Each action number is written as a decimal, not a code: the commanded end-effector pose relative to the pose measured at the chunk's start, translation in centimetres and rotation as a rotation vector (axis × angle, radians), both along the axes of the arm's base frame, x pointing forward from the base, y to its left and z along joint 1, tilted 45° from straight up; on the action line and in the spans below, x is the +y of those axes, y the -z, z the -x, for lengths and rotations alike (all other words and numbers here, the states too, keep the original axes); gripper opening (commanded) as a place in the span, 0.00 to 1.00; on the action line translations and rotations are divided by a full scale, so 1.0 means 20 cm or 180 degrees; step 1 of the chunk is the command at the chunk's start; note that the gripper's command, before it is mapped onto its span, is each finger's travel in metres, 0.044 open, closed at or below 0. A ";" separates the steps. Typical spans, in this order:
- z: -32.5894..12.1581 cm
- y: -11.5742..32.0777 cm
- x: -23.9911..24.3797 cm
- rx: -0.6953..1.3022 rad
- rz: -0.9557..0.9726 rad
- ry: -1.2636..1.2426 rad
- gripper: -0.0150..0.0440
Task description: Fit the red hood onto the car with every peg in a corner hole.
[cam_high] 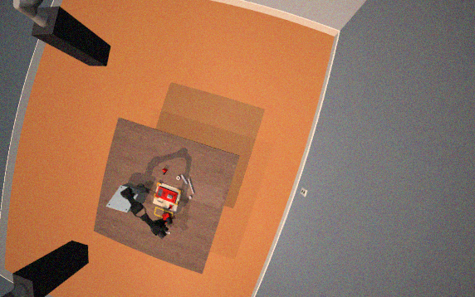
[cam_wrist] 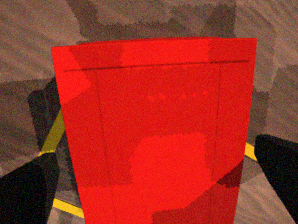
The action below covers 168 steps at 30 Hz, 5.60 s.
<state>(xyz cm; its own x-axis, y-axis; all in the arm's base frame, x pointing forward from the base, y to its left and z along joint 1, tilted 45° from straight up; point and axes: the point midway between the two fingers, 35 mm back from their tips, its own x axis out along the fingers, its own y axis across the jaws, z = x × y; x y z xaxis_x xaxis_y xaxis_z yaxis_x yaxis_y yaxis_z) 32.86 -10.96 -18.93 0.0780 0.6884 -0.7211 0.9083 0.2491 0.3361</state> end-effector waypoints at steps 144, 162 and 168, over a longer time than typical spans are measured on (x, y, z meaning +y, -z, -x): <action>-0.09 -0.97 0.69 -0.2125 0.0206 -0.2186 0.25; -0.09 -0.95 0.71 -0.2125 0.0206 -0.2186 0.25; -0.09 -0.94 0.71 -0.2125 0.0206 -0.2186 0.25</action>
